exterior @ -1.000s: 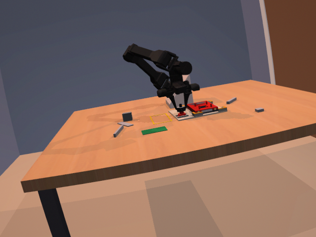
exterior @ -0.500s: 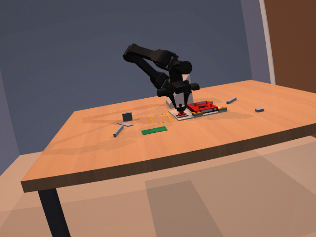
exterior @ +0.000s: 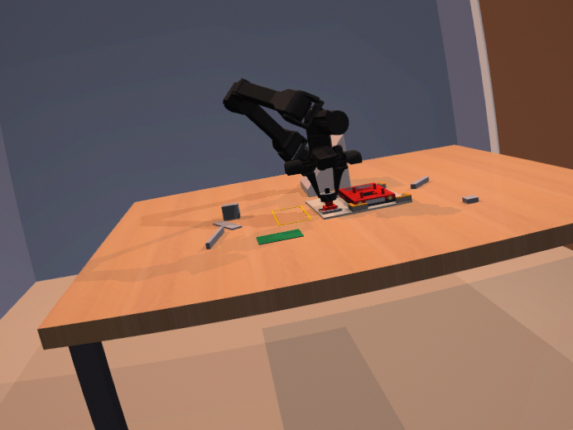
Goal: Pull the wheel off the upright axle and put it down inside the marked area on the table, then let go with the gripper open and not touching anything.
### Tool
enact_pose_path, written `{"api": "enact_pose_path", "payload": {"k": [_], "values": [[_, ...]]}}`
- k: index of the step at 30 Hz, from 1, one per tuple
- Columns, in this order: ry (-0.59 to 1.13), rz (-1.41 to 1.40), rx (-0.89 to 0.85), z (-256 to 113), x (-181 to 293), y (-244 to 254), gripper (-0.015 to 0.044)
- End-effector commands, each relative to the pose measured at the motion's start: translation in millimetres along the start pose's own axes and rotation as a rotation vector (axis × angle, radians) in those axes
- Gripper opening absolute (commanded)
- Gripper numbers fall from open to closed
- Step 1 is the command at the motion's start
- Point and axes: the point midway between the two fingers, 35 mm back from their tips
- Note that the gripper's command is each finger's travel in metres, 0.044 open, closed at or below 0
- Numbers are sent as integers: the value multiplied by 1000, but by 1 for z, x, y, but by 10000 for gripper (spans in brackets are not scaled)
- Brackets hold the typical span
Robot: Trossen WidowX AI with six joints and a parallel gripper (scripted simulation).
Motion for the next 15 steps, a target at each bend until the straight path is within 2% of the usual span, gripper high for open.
{"api": "enact_pose_path", "payload": {"k": [1, 15], "values": [[-5, -4, -4, -6, 0, 2, 0], [-7, -5, -4, -11, 0, 2, 0]]}}
Point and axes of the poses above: the point midway between the two fingers, 35 mm back from their tips, its own z axis out along the fingers, its own y axis across the jaws, x = y × z, and after that the axes turned 13 degrees about z, right-handed
